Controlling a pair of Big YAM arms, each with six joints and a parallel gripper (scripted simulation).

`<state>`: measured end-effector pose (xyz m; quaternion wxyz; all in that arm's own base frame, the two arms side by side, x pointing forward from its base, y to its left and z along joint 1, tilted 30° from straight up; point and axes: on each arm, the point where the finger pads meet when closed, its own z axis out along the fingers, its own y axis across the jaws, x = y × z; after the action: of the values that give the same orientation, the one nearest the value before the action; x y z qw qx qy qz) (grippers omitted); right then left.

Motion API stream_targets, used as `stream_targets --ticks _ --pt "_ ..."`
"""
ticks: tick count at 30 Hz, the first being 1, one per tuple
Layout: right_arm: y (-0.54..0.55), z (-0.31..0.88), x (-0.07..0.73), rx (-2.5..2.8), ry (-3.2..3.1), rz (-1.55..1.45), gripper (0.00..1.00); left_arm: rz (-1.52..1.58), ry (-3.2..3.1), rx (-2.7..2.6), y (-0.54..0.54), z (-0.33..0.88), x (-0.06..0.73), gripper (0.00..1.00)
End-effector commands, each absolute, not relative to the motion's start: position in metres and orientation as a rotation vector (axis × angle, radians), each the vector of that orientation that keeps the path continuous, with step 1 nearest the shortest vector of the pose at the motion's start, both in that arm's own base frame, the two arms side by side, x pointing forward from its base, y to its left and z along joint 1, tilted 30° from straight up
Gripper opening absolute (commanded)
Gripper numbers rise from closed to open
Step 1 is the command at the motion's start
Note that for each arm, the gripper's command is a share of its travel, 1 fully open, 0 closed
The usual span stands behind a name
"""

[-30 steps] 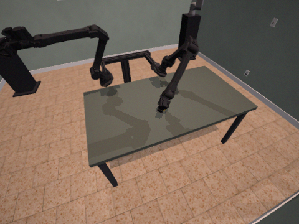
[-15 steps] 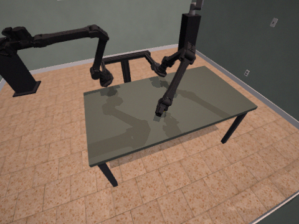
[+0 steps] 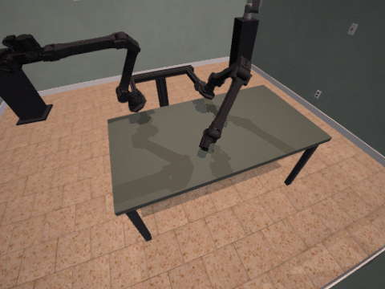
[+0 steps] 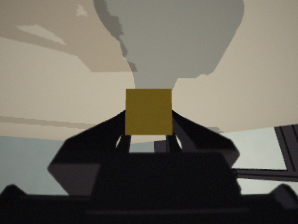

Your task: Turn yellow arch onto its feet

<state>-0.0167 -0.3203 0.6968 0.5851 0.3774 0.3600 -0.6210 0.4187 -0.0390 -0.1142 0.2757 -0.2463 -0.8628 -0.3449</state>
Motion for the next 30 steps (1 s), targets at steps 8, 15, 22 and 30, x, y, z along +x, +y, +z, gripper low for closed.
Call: stream_targets --ticks 8,15,22,30 --pt "-0.312 0.701 -0.020 0.879 0.825 -1.455 1.00 -0.951 -2.247 -0.537 -0.041 -0.102 0.432 0.31" --pt "-0.312 0.701 -0.020 0.879 0.825 -1.455 1.00 -0.950 -2.205 -0.546 -0.037 -0.115 0.421 0.31" --pt "-0.312 0.701 -0.020 0.879 0.825 -1.455 1.00 -0.949 -2.203 -0.541 -0.033 -0.119 0.422 0.31" --pt "-0.312 0.701 -0.020 0.879 0.825 -1.455 1.00 -0.942 -2.224 -0.558 -0.031 -0.131 0.429 0.31"
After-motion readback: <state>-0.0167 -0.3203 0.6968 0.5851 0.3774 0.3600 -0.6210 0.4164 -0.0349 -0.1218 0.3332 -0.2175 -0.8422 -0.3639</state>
